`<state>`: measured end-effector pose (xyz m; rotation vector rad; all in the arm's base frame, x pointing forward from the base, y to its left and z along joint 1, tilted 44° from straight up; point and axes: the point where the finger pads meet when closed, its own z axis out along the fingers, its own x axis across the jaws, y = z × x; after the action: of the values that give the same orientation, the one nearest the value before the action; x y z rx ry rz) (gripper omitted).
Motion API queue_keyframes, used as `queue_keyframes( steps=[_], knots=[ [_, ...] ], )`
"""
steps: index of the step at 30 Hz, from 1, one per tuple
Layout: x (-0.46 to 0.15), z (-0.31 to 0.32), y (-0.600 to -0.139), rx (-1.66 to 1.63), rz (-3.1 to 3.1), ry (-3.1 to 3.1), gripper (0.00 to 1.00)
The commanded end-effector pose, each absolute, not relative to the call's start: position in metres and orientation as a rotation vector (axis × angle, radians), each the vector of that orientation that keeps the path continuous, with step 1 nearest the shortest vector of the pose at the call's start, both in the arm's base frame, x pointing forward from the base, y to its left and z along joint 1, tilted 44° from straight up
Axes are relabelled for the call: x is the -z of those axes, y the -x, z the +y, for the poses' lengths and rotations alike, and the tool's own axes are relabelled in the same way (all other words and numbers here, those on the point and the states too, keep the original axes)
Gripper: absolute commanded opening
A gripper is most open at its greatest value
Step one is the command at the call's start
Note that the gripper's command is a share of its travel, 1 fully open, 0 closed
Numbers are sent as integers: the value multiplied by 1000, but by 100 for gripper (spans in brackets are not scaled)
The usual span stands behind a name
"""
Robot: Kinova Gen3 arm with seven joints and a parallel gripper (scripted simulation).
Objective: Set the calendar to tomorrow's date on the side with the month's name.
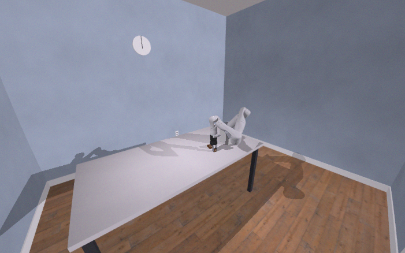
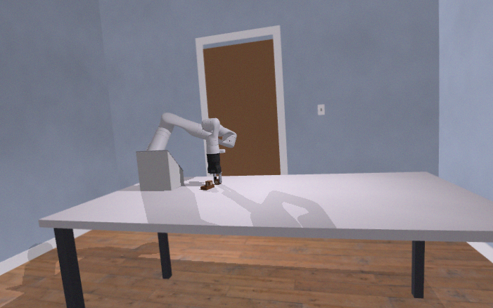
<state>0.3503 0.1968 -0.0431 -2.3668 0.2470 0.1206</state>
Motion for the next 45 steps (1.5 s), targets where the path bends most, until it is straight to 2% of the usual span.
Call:
queue_keyframes(
  steps=[1,18,37,45],
  knots=[
    [43,196,-351,-119,248,2367,57],
    [39,192,-351,-119,248,2367,57],
    [-23,133,-352,-119,248,2367,57],
    [-29,127,-352,-119,248,2367,57]
  ],
)
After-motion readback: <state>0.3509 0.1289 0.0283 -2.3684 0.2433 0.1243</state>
